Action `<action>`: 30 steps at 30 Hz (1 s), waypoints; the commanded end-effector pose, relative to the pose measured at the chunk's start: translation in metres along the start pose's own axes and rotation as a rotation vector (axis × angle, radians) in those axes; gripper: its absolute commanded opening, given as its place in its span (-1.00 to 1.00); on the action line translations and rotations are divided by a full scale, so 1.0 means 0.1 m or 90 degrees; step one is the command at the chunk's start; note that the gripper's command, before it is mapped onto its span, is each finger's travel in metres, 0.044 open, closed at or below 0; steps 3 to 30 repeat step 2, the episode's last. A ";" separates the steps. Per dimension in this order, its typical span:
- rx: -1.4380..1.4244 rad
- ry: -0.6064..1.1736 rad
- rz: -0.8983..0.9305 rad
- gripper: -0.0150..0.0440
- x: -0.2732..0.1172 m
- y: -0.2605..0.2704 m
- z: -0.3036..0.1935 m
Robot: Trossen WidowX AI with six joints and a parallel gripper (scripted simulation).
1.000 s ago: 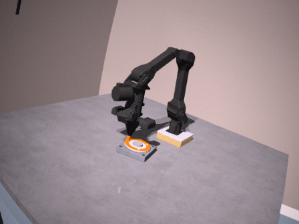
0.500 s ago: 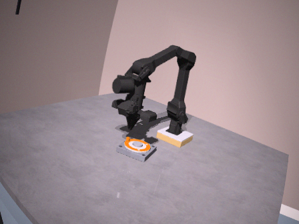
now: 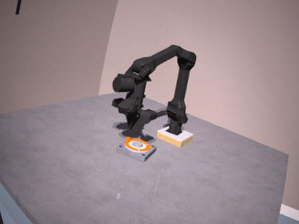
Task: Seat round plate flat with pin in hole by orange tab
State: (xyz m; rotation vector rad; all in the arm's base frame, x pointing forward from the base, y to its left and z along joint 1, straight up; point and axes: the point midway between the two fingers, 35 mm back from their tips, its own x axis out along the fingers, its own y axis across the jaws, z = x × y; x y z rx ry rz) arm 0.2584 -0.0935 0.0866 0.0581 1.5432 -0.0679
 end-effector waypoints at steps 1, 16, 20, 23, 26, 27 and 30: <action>0.000 0.002 0.001 -0.49 0.01 0.00 -0.01; 0.000 0.002 0.001 -0.49 0.01 0.00 -0.01; 0.000 0.002 0.001 -0.49 0.01 0.00 -0.01; 0.000 0.002 0.001 -0.49 0.01 0.00 -0.01; 0.000 0.002 0.001 -0.49 0.01 0.00 -0.01; 0.000 0.002 0.001 -0.49 0.01 0.00 -0.01; 0.000 0.002 0.001 -0.49 0.01 0.00 -0.01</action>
